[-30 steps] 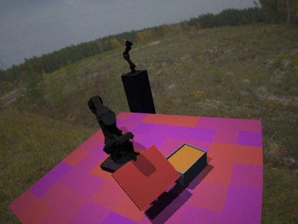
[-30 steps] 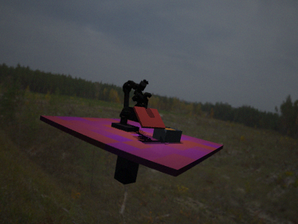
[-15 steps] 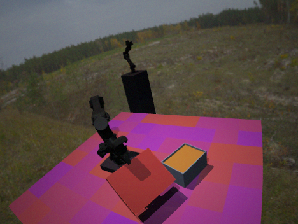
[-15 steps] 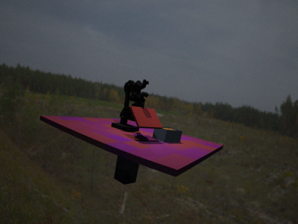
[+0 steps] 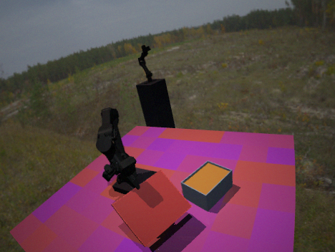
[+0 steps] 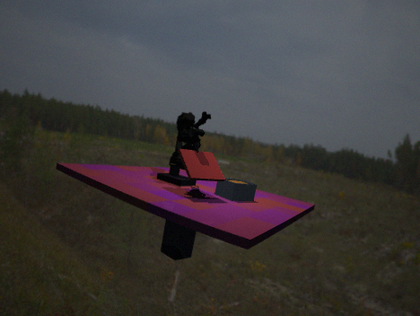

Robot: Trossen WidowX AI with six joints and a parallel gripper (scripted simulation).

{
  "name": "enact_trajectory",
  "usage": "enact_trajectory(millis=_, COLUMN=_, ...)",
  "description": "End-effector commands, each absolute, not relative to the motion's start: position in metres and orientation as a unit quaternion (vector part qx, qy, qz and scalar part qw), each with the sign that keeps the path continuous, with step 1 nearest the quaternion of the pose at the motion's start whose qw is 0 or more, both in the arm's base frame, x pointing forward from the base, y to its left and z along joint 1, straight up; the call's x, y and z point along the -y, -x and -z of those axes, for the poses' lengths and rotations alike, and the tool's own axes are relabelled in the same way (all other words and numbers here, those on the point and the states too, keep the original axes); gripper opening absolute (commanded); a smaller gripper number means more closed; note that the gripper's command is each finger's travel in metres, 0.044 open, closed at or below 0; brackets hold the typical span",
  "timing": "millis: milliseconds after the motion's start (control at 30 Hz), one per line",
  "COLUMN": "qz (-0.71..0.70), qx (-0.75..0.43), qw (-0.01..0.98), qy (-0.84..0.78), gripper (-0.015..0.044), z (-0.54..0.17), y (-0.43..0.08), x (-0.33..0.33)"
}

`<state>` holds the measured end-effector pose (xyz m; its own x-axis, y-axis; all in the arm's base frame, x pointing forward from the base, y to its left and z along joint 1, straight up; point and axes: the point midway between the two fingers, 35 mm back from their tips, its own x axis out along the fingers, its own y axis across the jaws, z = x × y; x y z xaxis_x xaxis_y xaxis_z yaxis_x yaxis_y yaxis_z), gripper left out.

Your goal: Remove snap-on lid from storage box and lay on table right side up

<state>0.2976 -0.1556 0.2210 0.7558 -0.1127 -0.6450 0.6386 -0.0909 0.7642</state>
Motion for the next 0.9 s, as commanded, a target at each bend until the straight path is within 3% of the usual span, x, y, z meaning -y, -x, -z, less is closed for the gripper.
enact_trajectory(millis=0, qz=0.283, qx=-0.188, qw=0.653, qy=-0.677, gripper=0.0, z=-0.229, y=-0.297, x=0.163)
enact_trajectory(millis=867, qz=0.284, qx=-0.187, qw=0.654, qy=-0.675, gripper=0.0, z=-0.229, y=-0.285, x=0.214)
